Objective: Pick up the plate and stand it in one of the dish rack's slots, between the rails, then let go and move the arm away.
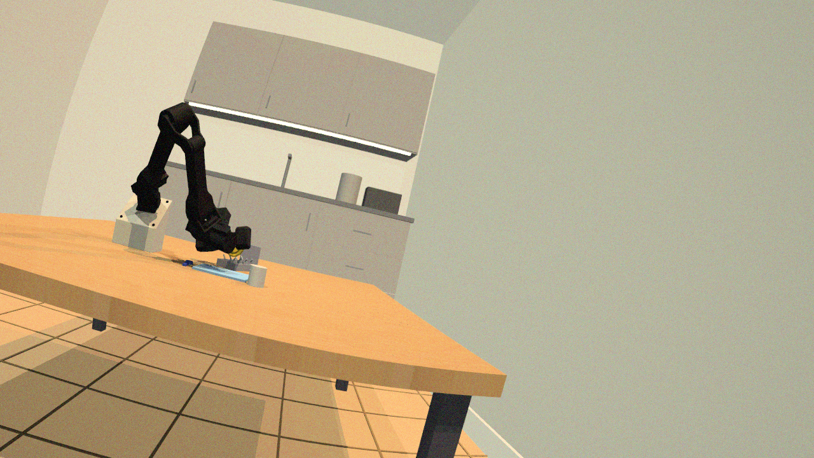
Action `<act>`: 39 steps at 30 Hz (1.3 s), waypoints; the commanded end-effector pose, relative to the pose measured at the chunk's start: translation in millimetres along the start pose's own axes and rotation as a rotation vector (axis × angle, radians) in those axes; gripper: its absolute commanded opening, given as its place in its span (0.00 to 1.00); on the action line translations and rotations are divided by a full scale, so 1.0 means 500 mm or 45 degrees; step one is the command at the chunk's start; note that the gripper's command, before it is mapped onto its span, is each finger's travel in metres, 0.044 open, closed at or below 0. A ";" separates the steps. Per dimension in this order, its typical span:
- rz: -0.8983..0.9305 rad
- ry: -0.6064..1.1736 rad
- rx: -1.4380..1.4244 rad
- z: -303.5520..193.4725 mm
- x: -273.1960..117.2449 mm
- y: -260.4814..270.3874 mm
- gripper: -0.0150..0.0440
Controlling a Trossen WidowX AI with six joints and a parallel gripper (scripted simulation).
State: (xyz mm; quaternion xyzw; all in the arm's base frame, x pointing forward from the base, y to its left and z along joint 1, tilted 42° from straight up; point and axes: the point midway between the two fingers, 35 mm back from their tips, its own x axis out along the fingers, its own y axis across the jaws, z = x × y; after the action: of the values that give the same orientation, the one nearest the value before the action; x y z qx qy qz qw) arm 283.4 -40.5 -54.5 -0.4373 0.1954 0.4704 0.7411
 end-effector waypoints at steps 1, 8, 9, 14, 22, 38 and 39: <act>0.002 -0.001 0.001 0.002 0.012 0.003 0.25; -0.001 0.000 -0.004 -0.037 0.019 0.015 0.25; -0.001 0.000 -0.004 -0.037 0.019 0.015 0.25; 0.013 0.003 0.016 -0.027 0.017 0.021 0.25; 0.013 0.003 0.016 -0.027 0.017 0.021 0.25; 0.010 0.004 0.008 -0.028 0.017 0.019 0.92; 0.010 0.004 0.008 -0.028 0.017 0.019 0.93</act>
State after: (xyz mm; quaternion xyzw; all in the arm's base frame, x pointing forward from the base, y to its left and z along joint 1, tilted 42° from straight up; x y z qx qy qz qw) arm 281.1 -46.1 -72.5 -0.4349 0.1997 0.4720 0.7404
